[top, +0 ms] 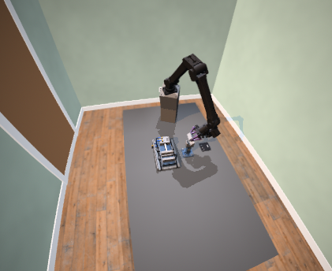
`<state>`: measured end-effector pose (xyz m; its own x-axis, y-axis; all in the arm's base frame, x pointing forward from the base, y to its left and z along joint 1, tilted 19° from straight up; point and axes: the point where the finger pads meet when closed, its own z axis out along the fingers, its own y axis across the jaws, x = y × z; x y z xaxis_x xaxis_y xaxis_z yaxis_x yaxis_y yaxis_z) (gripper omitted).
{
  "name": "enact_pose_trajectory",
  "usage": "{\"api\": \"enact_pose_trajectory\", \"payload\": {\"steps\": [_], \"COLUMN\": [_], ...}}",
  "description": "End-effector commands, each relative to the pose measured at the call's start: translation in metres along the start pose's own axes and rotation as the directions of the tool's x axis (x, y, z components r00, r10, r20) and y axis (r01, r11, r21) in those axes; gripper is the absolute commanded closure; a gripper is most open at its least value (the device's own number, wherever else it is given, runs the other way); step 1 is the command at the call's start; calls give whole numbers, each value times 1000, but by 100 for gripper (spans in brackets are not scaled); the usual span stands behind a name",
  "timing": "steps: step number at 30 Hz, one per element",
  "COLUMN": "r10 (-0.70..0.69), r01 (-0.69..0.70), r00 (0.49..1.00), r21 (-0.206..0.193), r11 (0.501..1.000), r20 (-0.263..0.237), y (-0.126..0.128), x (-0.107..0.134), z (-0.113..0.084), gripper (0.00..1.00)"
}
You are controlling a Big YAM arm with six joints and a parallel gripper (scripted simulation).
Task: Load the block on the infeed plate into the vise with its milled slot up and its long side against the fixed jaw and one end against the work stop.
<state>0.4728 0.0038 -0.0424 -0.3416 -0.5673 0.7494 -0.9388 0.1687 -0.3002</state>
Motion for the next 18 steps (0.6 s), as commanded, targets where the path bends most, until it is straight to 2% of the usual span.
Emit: {"api": "enact_pose_trajectory", "payload": {"steps": [1,5,9,13,15,16,18], "r10": [33,1,30,8,8,9,38], "r01": [-33,-1,-30,-8,-8,-9,-38], "r00": [999,1000,1000,1000,1000,1000,999], "r21": [16,6,14,7,7,16,26], "r11": [999,1000,999,1000,1000,1000,999], "r20": [12,-1,10,1,1,6,19], "y": [-19,-6,-17,-10,-10,-11,-22], "x": [4,-6,-3,-13,-13,-2,-8], "z": [-3,7,5,14,14,2,4], "gripper": [100,100,100,100,100,100,100]}}
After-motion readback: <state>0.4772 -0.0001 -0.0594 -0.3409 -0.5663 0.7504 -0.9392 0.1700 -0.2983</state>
